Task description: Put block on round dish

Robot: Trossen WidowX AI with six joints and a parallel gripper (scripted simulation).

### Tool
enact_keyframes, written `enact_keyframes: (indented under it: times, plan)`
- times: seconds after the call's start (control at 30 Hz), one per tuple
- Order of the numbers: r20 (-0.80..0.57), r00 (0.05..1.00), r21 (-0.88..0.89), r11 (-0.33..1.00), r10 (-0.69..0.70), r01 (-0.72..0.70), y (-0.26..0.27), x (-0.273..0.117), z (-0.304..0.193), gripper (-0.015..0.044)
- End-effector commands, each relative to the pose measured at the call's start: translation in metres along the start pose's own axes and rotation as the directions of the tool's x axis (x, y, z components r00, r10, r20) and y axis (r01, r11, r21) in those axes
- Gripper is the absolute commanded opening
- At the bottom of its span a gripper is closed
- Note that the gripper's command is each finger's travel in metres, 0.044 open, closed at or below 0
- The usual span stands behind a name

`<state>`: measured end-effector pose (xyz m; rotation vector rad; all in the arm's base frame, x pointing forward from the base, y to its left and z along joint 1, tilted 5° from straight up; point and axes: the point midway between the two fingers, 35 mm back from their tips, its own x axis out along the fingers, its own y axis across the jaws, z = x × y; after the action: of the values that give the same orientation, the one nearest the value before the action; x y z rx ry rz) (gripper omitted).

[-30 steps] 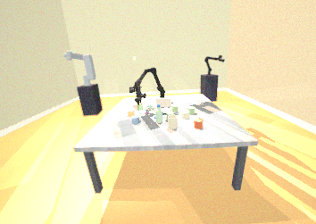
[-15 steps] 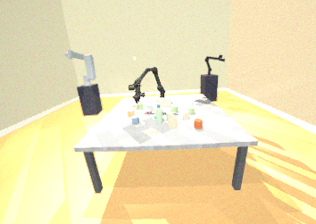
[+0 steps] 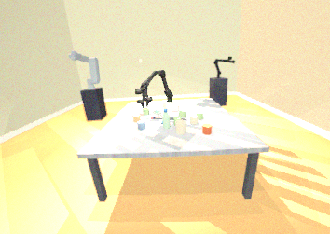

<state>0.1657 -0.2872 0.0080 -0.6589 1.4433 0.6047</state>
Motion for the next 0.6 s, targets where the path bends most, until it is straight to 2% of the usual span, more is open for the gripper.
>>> enact_keyframes:
  times: [0.0,0.27,0.57]
  plan:
    - [0.007,1.0,0.114,0.993,-0.002,0.001,-0.005,-0.003,0.01,0.026]
    - [0.013,1.0,0.38,0.925,0.009,-0.014,-0.01,-0.007,0.033,0.026]
    - [0.019,1.0,0.644,0.764,0.023,-0.03,-0.013,-0.012,0.058,0.026]
